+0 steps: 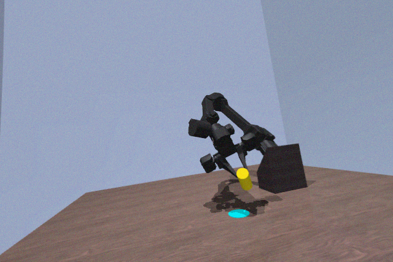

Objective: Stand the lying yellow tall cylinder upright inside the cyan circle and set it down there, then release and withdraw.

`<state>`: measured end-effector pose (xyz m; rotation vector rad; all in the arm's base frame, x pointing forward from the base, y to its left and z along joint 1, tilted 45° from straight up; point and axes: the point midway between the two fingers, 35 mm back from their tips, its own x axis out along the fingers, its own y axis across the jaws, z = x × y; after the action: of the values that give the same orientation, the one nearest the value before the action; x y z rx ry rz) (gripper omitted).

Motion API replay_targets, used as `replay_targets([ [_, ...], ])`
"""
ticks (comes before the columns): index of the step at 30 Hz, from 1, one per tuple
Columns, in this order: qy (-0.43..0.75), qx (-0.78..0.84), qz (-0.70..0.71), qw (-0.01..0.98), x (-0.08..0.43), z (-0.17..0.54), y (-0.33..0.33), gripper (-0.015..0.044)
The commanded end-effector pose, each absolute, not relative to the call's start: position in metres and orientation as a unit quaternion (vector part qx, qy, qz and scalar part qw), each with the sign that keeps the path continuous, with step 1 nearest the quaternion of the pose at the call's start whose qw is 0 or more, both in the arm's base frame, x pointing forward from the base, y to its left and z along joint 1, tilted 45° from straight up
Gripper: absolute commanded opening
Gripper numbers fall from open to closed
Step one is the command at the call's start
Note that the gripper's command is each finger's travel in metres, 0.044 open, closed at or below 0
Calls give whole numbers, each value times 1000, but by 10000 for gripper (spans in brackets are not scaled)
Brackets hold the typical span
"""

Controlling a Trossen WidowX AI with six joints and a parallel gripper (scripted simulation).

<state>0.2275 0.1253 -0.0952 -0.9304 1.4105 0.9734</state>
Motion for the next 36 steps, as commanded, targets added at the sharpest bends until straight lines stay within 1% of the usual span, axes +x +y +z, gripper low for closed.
replay_targets([
  [1,588,-388,425,568,226,-95,125,105],
  [36,494,-352,484,631,228,-87,123,105],
])
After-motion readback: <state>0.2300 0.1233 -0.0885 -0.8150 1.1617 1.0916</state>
